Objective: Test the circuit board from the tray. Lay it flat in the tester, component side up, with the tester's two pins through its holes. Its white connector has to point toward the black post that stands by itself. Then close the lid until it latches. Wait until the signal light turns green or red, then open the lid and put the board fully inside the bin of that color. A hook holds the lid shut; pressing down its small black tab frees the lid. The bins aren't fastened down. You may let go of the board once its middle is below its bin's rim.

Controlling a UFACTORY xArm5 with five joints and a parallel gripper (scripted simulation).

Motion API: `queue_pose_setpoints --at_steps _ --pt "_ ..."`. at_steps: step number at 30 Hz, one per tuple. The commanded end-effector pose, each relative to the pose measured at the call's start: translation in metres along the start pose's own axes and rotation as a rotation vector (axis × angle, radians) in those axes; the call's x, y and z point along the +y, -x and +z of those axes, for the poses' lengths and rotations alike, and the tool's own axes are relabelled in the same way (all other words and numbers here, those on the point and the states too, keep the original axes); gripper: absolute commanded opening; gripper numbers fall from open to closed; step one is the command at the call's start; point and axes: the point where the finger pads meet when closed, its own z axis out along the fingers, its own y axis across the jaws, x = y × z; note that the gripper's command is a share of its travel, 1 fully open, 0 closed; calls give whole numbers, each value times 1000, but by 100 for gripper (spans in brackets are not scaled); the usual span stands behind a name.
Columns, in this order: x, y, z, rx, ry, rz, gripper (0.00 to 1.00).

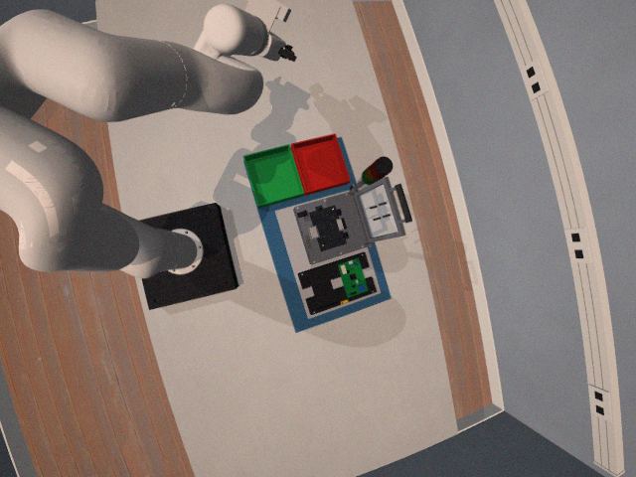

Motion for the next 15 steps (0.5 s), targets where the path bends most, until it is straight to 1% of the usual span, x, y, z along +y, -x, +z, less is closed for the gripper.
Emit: queue_pose_setpoints --at_steps 1,5,8,11,15 --pt "-2 -16 -20 -4 0 0 100" --pt "-4 -39 -48 -4 0 0 100" --pt "-5 -50 -62 -4 0 0 100" --pt "-5 -54 -67 -4 0 0 100" --pt "-5 -55 -68 -4 0 0 100"
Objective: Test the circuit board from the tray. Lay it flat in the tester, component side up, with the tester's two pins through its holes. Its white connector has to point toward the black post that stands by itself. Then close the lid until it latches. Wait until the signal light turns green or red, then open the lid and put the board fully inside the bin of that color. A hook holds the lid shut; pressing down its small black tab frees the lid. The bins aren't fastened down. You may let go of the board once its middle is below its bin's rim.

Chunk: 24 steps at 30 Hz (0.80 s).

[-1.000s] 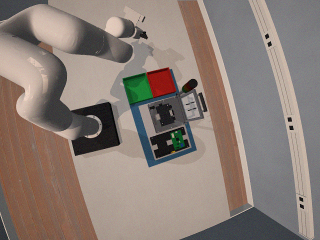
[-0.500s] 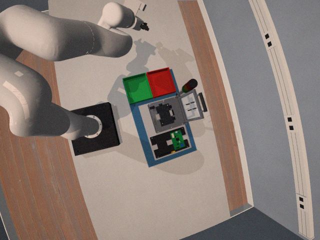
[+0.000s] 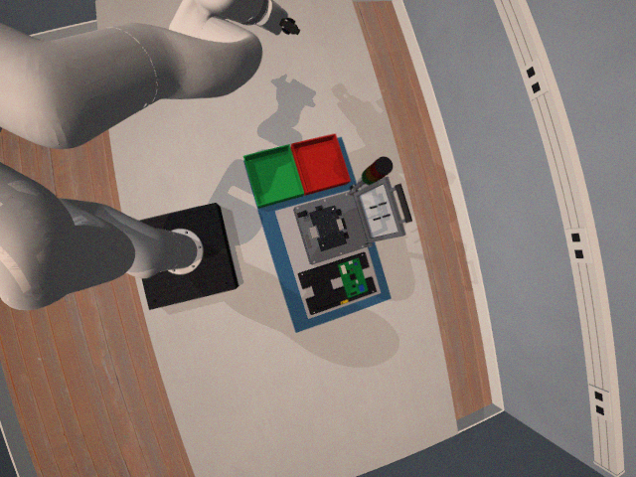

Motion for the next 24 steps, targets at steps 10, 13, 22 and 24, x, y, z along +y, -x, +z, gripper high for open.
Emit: queue_pose_setpoints --at_steps 10,13,22,24 --pt "36 -4 -1 -31 41 -55 100" --pt "70 -3 -2 -65 76 -106 100" --pt "150 5 -10 -159 139 -221 100" --pt "164 8 -12 -176 147 -240 100"
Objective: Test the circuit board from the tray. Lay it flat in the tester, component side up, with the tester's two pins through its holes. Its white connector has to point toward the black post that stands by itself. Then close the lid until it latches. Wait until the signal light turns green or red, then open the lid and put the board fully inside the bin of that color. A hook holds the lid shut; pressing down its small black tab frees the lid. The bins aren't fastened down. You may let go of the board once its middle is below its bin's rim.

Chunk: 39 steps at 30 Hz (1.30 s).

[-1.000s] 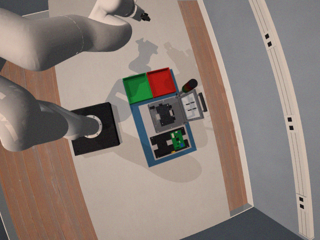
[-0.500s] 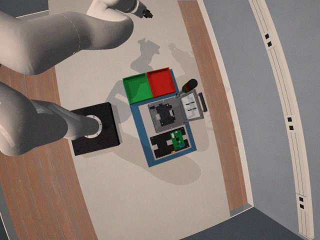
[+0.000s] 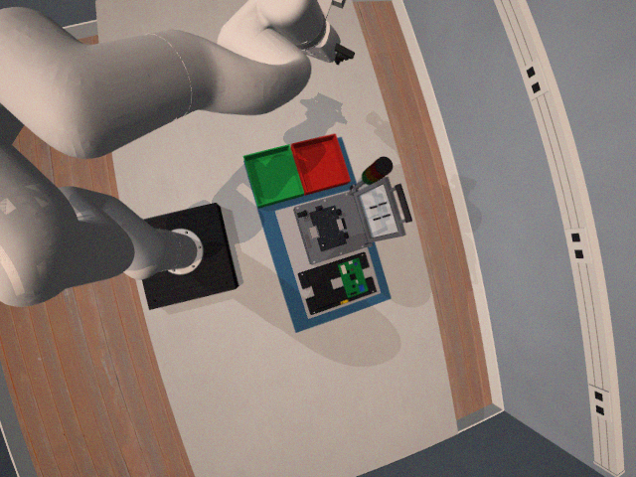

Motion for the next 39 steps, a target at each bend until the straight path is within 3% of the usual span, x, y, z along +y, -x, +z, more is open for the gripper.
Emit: queue_pose_setpoints --at_steps 1,11,13,14,19,28,30,31,39 --pt "42 12 0 -51 25 -66 100" --pt "125 55 -8 -169 47 -192 100" --pt "125 55 -8 -169 47 -192 100" --pt "148 69 -12 -203 45 -226 100" --pt "180 93 -21 -253 35 -277 100" --pt "239 147 -43 -346 -7 -375 100" --pt "239 147 -43 -346 -7 -375 100" --pt "256 166 -51 -372 -27 -406 100" --pt "294 216 -77 -428 -89 -479 100"
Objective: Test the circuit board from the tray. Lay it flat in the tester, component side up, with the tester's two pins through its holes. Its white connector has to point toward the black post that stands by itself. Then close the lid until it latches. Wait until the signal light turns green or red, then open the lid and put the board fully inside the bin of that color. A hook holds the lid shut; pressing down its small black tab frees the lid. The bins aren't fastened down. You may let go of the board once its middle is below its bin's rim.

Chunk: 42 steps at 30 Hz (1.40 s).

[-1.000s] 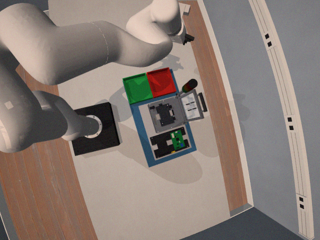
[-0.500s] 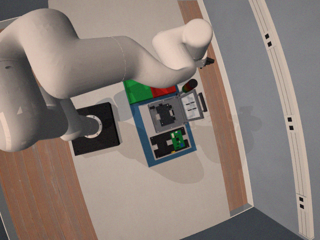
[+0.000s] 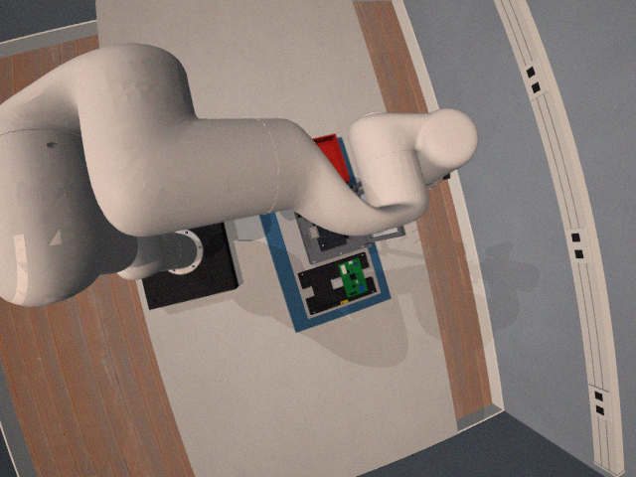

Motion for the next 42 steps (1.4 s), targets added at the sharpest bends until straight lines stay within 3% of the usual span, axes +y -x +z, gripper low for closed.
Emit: queue_pose_setpoints --at_steps 1,6,8,10,22,42 --pt "8 42 -4 -25 -39 -58 100" --pt "9 87 -8 -43 -83 -113 100" --pt "9 87 -8 -43 -83 -113 100" --pt "7 120 -11 -49 -117 -153 100" --pt "-11 216 -27 -35 -222 -272 100" --pt "-15 228 -29 -30 -234 -286 100"
